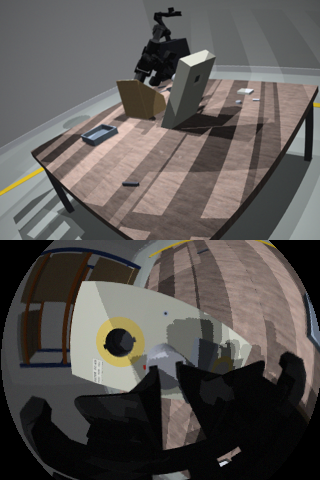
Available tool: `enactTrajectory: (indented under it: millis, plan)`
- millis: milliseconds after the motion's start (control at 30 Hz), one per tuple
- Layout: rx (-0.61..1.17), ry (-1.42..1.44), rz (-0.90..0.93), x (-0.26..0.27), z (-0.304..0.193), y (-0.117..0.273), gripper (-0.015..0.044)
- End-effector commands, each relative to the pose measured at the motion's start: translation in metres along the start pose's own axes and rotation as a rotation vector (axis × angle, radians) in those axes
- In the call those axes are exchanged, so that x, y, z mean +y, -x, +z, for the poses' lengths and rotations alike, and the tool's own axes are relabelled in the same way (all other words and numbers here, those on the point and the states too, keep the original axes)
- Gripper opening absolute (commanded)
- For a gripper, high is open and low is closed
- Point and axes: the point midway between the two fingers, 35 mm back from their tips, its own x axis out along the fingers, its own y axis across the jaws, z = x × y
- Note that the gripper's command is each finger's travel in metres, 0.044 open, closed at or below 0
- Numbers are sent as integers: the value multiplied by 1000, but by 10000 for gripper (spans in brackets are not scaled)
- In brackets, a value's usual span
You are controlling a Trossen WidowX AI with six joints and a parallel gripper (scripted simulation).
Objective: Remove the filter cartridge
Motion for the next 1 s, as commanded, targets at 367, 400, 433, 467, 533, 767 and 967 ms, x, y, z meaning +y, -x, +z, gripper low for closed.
enactTrajectory:
  millis: [367,400,433,467,533,767,967]
  plan:
    - [1,-2,-1,-3,-2,0,102]
    - [1,-2,-1,-3,-2,0,102]
    - [-1,-3,-1,-4,-2,0,102]
    - [-6,-5,-1,-7,-3,1,102]
    - [-8,-6,-1,-7,-3,1,102]
    - [-8,-4,-1,56,27,8,102]
    - [-10,-3,-2,68,33,14,155]
